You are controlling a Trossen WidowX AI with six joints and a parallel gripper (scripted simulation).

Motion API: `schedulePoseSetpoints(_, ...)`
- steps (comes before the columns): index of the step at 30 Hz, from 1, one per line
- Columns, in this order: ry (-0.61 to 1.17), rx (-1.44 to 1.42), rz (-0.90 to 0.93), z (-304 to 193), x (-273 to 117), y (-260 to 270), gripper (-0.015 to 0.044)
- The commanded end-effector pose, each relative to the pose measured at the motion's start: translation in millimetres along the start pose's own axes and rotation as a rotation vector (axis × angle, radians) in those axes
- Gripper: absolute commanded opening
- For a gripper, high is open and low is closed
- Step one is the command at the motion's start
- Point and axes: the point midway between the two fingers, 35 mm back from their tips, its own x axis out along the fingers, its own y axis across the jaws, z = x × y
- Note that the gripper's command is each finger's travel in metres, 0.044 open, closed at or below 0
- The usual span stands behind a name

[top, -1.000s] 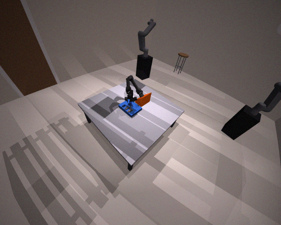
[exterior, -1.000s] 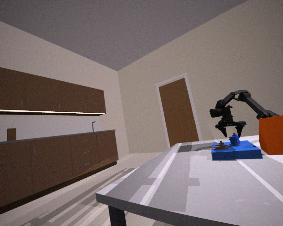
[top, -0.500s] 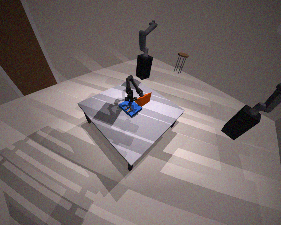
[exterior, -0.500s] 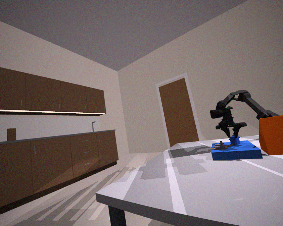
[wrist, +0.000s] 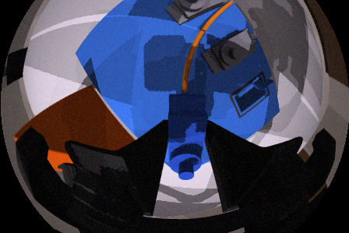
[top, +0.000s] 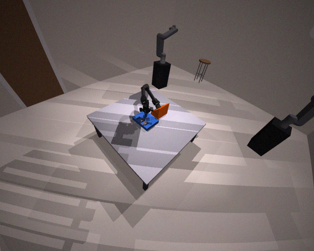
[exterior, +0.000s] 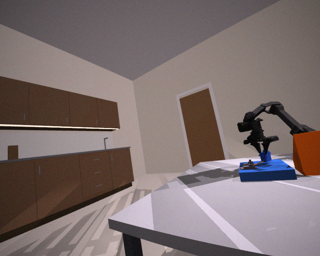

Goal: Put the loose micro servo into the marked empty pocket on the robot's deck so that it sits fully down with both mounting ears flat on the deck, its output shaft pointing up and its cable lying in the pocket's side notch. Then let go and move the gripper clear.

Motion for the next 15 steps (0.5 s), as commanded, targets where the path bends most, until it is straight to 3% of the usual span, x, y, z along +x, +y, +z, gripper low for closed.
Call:
schedulePoseSetpoints(1,-0.014,0.009,-0.001,-1.7,-14.6,0.1,0.0)
schedulePoseSetpoints(15,-0.013,0.009,-0.001,-10.5,-14.5,-3.9,0.0)
